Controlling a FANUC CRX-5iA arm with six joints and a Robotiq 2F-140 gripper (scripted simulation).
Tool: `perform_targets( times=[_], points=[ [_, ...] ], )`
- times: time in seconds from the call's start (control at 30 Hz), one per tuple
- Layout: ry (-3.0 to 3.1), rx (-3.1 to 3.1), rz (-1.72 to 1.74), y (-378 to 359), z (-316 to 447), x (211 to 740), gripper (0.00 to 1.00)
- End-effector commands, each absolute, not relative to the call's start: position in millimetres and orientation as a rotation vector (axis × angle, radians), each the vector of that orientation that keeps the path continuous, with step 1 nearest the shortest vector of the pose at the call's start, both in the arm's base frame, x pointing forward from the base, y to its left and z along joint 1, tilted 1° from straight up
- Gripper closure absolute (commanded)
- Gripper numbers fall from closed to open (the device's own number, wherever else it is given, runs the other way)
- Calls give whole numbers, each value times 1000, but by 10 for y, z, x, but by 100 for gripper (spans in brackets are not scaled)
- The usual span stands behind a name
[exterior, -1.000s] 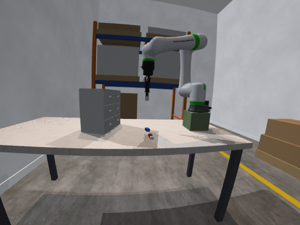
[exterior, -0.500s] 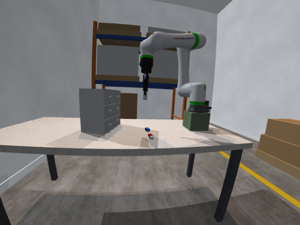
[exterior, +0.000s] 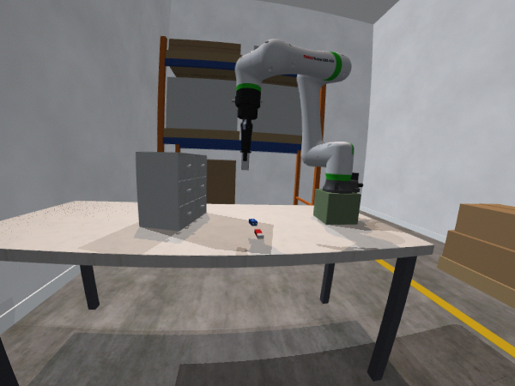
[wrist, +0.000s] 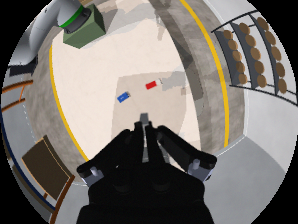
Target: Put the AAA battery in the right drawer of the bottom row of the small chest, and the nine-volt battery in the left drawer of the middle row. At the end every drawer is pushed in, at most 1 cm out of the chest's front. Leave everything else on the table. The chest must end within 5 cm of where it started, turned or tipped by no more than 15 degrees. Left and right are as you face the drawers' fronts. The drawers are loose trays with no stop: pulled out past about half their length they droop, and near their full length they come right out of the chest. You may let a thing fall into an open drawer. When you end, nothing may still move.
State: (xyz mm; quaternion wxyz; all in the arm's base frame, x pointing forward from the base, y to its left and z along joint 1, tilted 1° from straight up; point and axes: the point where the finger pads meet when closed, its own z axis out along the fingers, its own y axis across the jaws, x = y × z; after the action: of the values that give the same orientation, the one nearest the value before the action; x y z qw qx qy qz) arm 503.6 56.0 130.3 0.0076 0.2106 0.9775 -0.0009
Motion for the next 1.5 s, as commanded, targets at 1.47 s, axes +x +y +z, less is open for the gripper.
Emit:
perform_targets(
  times=[1.47],
  points=[
    [2249,486,-219,270,622,5676,100]
  ],
)
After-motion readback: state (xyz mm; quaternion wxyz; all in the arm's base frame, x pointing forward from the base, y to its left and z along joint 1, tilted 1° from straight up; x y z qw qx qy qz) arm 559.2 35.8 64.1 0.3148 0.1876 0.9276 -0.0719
